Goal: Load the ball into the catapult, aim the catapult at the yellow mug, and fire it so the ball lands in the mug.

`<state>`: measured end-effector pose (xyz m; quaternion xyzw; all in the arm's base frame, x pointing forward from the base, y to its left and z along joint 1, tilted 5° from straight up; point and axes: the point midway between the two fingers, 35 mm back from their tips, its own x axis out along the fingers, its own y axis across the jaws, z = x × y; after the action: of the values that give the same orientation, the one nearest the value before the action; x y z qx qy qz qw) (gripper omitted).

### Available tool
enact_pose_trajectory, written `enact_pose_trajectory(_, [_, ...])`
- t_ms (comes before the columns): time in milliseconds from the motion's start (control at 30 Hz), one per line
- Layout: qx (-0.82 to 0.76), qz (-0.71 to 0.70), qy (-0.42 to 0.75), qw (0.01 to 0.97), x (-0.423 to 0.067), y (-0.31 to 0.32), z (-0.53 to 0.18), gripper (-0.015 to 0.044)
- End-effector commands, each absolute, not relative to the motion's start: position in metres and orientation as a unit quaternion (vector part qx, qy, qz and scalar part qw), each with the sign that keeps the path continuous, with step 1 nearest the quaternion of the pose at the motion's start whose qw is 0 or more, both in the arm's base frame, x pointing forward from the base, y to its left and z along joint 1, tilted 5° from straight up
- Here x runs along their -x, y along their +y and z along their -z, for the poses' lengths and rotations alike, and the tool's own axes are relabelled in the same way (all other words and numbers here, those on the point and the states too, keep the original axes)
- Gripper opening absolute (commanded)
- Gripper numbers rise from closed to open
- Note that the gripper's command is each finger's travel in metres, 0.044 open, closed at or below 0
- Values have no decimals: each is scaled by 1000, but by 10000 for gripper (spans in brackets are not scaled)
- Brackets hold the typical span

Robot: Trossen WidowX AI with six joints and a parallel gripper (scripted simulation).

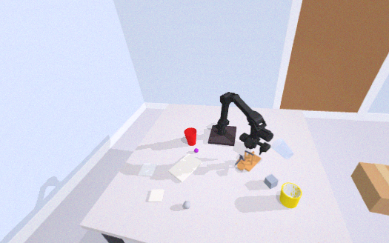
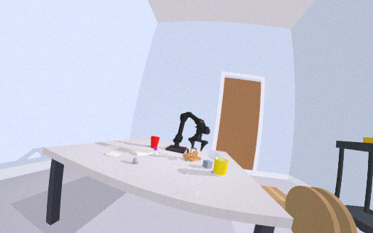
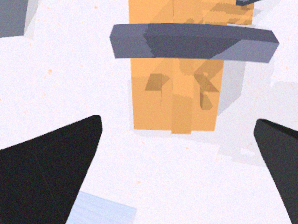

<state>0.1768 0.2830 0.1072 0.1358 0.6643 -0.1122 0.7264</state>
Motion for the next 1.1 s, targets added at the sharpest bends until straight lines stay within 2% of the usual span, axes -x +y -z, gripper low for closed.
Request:
enact_pose_trajectory(0, [-131, 113, 664, 727, -178, 282, -99, 440])
enact_pose_trajectory(1033, [-131, 113, 664, 727, -181, 282, -54, 440])
enact_pose_trajectory(1067, [-136, 113, 664, 726, -181, 283, -58, 414])
